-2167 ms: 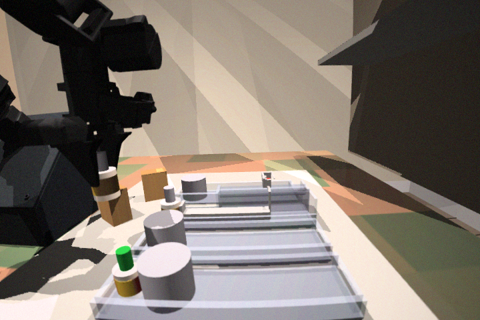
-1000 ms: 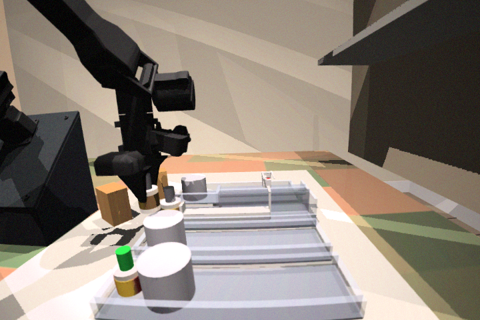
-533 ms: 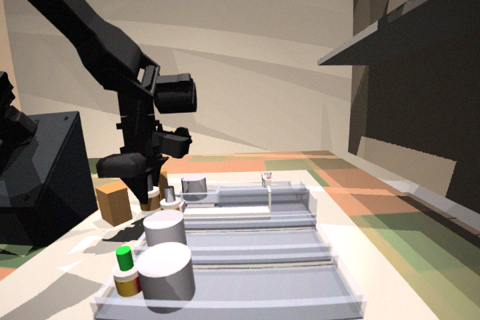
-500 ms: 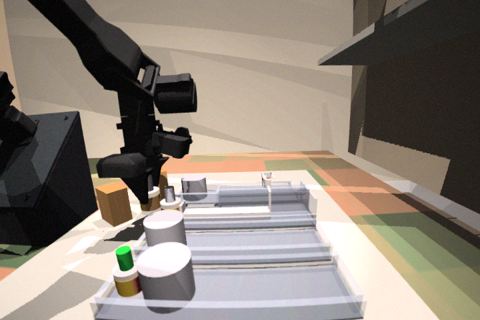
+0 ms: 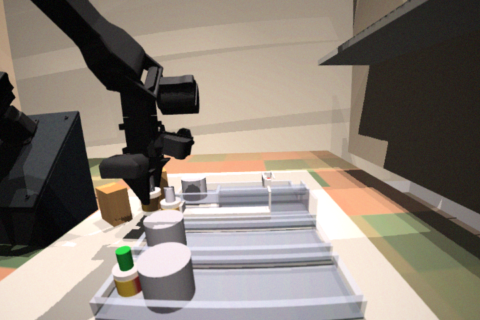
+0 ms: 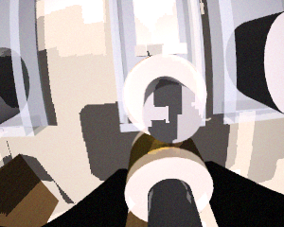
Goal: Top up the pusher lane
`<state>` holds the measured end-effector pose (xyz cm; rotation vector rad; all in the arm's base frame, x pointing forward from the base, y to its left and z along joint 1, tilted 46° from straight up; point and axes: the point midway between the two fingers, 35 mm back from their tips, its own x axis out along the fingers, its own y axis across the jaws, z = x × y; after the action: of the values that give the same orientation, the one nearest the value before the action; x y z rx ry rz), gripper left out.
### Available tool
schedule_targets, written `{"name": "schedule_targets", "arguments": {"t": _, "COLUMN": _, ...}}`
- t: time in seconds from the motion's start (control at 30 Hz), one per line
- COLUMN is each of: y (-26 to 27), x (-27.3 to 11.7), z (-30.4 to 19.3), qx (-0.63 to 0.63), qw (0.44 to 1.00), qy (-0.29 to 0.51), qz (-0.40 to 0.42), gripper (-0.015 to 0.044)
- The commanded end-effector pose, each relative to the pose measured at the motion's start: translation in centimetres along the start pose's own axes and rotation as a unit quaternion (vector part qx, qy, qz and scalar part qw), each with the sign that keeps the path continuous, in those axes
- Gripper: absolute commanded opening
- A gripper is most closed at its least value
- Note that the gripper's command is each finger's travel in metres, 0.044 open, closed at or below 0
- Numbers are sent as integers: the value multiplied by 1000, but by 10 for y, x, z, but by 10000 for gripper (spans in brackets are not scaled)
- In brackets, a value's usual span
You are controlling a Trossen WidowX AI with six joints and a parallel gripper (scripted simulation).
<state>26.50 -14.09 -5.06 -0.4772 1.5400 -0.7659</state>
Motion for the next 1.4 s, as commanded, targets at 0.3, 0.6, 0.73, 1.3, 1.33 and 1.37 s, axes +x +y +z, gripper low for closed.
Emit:
{"name": "schedule_targets", "arguments": {"t": 0.3, "y": -1, "x": -1, "z": 10, "qx": 2, "qw": 1000, "qy": -5, "qz": -2, "gripper": 0}}
{"name": "schedule_targets", "arguments": {"t": 0.6, "y": -2, "x": -1, "z": 14, "qx": 2, "qw": 1000, "qy": -5, "qz": -2, "gripper": 0}}
{"name": "schedule_targets", "arguments": {"t": 0.73, "y": -2, "x": -1, "z": 16, "qx": 2, "qw": 1000, "qy": -5, "qz": -2, "gripper": 0}}
{"name": "schedule_targets", "arguments": {"t": 1.3, "y": -2, "x": -1, "z": 23, "qx": 2, "qw": 1000, "qy": -5, "qz": -2, "gripper": 0}}
{"name": "schedule_targets", "arguments": {"t": 1.33, "y": -2, "x": -1, "z": 24, "qx": 2, "qw": 1000, "qy": -5, "qz": -2, "gripper": 0}}
{"name": "schedule_targets", "arguments": {"t": 1.37, "y": -2, "x": -1, "z": 24, "qx": 2, "qw": 1000, "qy": -5, "qz": -2, "gripper": 0}}
